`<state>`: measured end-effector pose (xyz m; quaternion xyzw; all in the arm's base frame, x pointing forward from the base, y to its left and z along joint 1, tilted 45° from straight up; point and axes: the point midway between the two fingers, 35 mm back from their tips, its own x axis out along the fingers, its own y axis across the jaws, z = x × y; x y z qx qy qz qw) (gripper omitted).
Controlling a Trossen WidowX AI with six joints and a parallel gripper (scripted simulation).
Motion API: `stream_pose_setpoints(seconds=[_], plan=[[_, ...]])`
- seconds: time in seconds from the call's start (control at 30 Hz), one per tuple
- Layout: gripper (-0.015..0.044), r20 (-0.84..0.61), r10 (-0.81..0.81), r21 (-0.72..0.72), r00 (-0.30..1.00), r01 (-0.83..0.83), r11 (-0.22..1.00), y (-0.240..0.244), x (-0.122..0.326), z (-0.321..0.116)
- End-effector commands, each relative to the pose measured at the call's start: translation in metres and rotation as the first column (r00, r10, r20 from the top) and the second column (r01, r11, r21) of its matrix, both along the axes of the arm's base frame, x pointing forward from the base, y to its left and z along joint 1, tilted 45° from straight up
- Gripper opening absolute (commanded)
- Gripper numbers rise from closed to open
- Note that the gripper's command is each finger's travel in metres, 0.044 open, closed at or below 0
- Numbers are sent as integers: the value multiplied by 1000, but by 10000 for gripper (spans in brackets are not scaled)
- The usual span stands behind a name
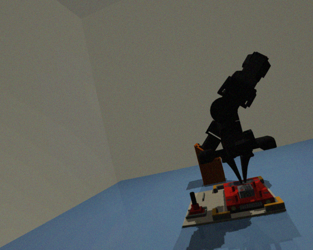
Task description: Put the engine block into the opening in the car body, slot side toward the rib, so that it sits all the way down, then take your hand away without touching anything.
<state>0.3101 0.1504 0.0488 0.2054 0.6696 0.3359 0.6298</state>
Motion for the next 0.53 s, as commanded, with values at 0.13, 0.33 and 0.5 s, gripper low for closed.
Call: stream_pose_setpoints(seconds=[0.13, 0.33, 0.5], plan=[[0, 4, 3, 3, 1000, -3, 1000, 0, 0, 1], [0, 4, 3, 3, 1000, -3, 1000, 0, 0, 1], [26, 4, 3, 3, 1000, -3, 1000, 0, 0, 1]])
